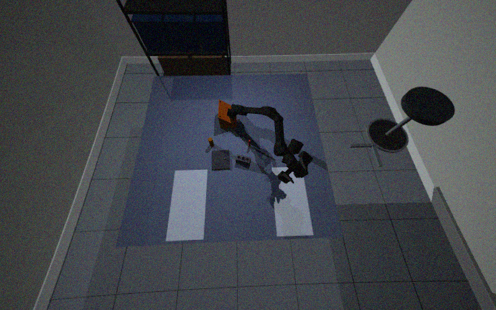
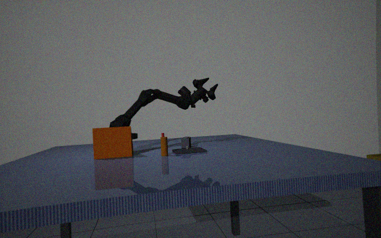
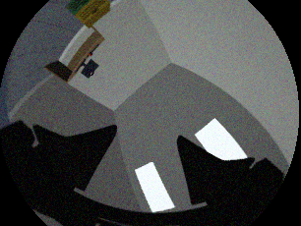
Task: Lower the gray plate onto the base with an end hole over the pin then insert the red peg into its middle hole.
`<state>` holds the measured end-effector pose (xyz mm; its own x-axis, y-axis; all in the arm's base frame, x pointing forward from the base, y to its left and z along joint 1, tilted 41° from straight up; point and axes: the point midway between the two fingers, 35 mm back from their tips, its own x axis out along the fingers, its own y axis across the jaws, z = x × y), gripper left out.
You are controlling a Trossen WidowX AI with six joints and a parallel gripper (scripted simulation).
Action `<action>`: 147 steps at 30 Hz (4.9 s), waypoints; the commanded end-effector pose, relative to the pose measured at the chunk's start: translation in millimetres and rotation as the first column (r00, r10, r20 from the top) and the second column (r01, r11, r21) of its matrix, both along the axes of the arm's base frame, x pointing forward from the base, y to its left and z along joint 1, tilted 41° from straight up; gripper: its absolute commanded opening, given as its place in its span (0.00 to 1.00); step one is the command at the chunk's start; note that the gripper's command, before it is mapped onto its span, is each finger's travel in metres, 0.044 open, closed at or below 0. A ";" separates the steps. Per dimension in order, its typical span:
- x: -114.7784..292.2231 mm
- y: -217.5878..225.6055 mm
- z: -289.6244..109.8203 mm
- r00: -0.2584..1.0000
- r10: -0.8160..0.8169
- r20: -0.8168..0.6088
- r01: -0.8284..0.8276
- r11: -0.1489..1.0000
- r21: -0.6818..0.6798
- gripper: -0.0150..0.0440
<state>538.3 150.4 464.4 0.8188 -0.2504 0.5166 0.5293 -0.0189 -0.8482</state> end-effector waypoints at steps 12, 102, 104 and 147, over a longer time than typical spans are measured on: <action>58.6 -19.1 -130.6 0.813 0.131 -0.567 -0.280 0.942 -0.184 1.00; -201.8 -15.5 -418.6 -0.568 0.725 -0.389 0.178 0.570 0.802 0.91; -201.8 -15.5 -418.6 -0.568 0.725 -0.389 0.178 0.570 0.802 0.82; -190.9 -44.3 -389.9 -0.566 0.723 -0.396 0.178 0.576 0.798 0.25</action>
<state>343.7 112.3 67.8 -0.0988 0.6485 -0.7548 -0.9839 0.0501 0.1718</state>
